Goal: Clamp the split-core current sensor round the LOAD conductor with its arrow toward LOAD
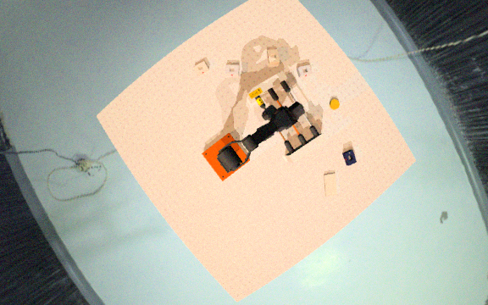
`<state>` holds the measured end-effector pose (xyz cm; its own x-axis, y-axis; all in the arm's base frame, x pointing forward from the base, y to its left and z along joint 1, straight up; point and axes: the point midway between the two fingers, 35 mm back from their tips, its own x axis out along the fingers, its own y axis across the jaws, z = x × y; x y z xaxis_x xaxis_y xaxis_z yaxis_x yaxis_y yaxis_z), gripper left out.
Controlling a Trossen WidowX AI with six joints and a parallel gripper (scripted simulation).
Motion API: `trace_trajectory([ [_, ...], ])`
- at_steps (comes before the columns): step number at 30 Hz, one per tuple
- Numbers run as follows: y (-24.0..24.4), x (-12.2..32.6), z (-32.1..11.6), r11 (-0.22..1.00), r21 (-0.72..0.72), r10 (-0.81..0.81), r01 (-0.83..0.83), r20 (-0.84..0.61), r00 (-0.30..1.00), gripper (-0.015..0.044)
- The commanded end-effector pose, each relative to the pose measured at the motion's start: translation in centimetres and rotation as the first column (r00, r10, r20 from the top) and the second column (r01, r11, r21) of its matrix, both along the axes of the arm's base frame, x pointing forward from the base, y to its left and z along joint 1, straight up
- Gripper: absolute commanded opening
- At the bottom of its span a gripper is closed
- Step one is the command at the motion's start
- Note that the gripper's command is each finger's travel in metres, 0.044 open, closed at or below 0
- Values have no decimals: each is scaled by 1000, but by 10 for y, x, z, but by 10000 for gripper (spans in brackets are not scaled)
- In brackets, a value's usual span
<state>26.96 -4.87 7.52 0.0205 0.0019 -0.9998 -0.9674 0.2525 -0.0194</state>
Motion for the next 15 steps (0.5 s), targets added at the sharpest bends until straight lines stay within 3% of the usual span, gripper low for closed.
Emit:
trace_trajectory([
  [1, 0, 0, 0, 1000, -5, 0, 0, 18, 1000, 0],
  [15, 1, -3, 0, 1000, -11, 0, 1, 44, 999, 0],
])
